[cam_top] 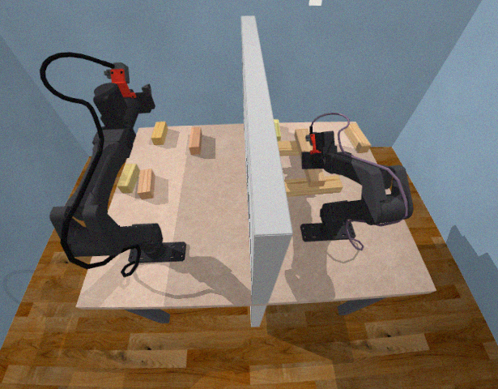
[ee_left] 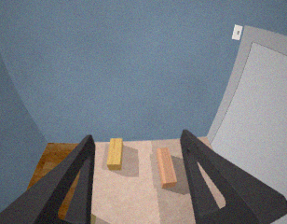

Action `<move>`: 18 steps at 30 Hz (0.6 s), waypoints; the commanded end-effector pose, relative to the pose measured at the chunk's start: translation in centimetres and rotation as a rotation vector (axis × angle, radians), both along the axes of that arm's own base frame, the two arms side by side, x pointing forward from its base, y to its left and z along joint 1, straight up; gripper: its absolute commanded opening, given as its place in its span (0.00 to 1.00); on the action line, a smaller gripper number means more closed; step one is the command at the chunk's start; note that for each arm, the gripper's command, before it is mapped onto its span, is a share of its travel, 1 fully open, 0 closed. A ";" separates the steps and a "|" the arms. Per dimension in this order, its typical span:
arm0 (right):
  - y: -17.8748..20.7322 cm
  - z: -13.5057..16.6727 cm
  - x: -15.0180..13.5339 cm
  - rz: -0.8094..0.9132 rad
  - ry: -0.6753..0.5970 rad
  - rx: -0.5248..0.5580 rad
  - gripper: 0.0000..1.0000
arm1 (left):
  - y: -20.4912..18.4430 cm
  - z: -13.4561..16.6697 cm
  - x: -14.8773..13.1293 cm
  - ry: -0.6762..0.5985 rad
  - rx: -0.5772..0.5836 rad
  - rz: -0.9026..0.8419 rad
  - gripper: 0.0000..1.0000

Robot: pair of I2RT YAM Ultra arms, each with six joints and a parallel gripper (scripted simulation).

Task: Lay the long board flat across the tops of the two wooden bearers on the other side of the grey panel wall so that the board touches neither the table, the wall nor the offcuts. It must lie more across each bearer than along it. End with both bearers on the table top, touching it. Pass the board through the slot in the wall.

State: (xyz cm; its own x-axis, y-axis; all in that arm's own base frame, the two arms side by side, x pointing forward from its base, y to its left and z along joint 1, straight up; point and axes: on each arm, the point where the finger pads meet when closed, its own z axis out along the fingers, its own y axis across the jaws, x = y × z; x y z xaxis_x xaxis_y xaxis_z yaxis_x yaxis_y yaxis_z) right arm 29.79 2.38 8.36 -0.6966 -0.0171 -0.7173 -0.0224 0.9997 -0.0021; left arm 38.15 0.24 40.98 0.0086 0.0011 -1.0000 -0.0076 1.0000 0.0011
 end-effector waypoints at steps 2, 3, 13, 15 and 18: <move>0.4 2.0 2.3 -0.002 -0.124 0.023 0.00 | 0.0 2.9 -1.2 -0.072 -0.006 0.007 0.75; 0.5 1.9 2.4 0.000 -0.126 0.025 0.00 | 0.0 2.9 -1.2 -0.072 -0.006 0.007 0.75; 0.3 1.1 2.5 -0.006 -0.124 0.019 0.00 | 0.0 2.9 -1.2 -0.072 -0.006 0.007 0.75; 0.4 -0.2 2.0 0.001 -0.113 0.028 0.00 | 0.0 2.9 -1.2 -0.072 -0.006 0.007 0.75; 0.3 0.7 2.7 -0.007 -0.134 0.022 0.00 | 0.0 2.9 -1.2 -0.072 -0.006 0.007 0.75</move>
